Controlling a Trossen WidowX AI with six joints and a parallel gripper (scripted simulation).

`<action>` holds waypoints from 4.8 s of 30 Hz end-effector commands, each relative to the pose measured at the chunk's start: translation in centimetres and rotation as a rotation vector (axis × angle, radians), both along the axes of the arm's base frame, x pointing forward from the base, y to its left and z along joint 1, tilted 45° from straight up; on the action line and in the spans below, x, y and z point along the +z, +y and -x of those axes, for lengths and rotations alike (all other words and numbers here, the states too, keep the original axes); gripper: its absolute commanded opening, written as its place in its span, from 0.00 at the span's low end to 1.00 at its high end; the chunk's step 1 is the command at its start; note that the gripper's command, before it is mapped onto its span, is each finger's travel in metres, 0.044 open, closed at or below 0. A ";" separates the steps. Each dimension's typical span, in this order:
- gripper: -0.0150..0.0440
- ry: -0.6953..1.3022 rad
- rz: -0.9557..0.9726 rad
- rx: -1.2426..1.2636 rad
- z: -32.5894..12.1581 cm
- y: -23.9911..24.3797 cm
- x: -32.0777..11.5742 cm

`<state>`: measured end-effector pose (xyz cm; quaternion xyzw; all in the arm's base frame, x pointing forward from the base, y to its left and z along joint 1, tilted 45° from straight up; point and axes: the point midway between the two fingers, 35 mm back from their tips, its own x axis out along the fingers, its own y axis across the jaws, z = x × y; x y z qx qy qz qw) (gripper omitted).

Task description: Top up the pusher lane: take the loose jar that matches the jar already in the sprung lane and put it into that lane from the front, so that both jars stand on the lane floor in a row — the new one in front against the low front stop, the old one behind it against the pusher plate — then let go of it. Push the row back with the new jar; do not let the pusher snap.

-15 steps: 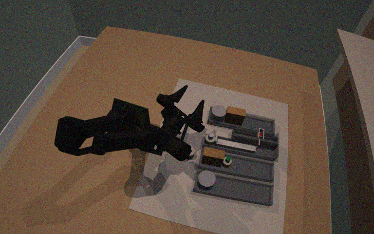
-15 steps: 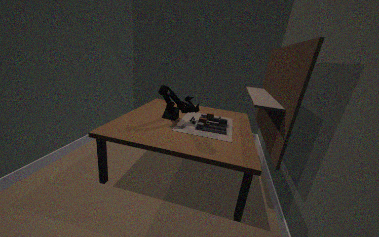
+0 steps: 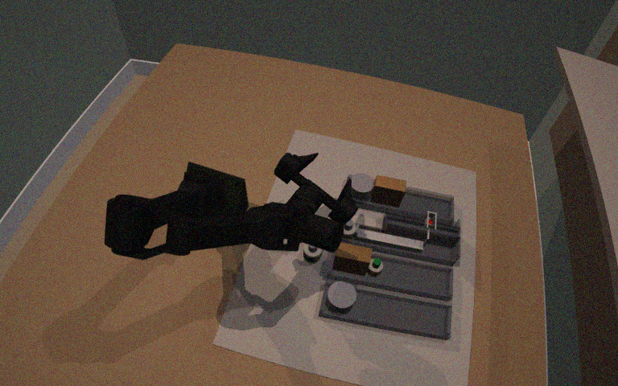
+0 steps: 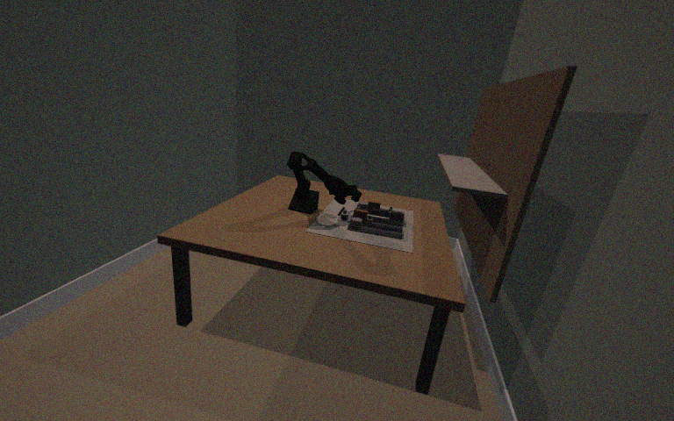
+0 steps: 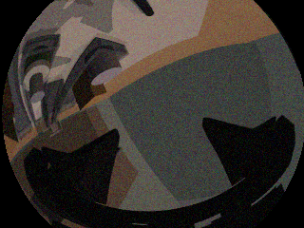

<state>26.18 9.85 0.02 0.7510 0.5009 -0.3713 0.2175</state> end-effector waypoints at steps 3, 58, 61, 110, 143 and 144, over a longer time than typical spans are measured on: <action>1.00 -0.014 0.809 1.011 0.3 -5.5 -0.1; 1.00 0.305 1.105 2.125 -1.1 -13.1 3.4; 1.00 0.305 1.105 2.125 -1.2 -13.5 3.0; 0.25 0.300 1.101 2.124 -1.5 -8.1 8.3; 0.25 0.299 1.085 2.168 -2.7 -7.6 -1.4; 0.25 0.299 1.085 2.168 -2.7 -7.6 -1.4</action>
